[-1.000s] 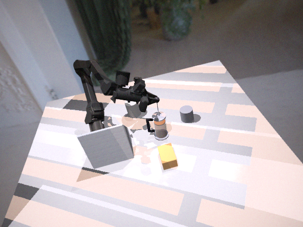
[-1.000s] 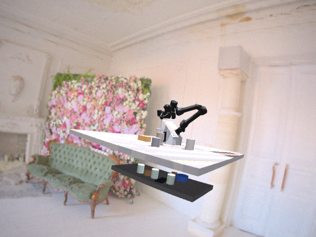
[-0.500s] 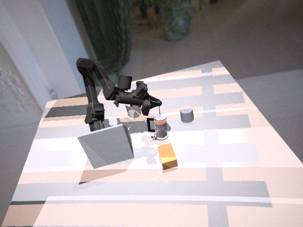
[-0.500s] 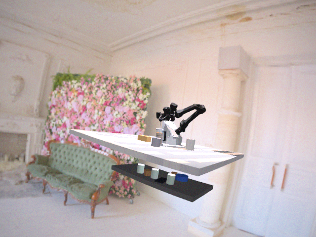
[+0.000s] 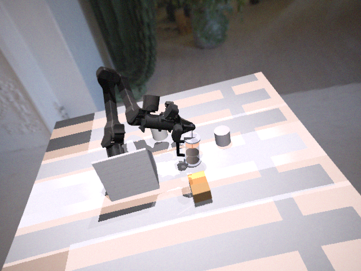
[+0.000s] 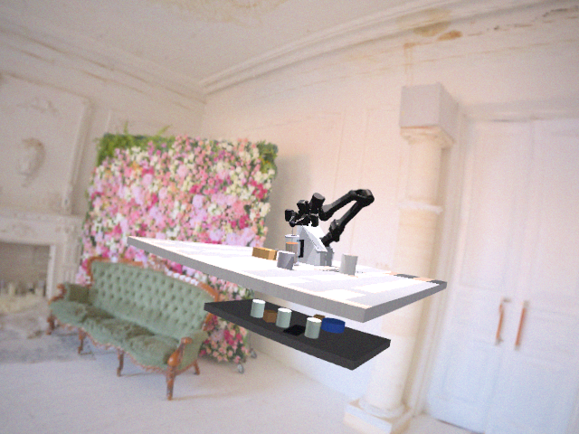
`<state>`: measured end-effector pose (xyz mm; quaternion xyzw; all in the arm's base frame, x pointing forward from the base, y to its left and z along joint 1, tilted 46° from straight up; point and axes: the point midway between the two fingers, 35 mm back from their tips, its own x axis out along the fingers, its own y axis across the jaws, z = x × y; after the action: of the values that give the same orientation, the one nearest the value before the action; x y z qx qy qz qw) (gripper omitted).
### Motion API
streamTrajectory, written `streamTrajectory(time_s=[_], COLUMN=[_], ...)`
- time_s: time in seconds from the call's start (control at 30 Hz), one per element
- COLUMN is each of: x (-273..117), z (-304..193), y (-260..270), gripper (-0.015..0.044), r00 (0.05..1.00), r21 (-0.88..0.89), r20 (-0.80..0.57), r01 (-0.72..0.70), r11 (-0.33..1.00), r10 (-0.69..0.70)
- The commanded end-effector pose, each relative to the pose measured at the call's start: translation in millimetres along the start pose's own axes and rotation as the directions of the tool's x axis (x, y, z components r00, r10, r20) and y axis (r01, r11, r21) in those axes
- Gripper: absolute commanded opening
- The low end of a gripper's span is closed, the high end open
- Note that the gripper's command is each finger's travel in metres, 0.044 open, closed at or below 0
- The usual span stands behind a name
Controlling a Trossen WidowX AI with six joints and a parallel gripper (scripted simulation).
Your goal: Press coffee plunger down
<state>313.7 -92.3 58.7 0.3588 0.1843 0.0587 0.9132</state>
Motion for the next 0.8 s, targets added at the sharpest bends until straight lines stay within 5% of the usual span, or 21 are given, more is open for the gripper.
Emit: streamTrajectory(time_s=[0.0,0.77], x=[6.9,16.1], z=[-28.3,-24.7], y=[1.9,-1.0], gripper=[0.012,0.012], r00=[0.998,0.998], r21=[0.05,0.05], r20=[-0.064,-0.061], r01=[-0.004,-0.007], r11=[0.999,0.999], r10=[0.007,0.01])
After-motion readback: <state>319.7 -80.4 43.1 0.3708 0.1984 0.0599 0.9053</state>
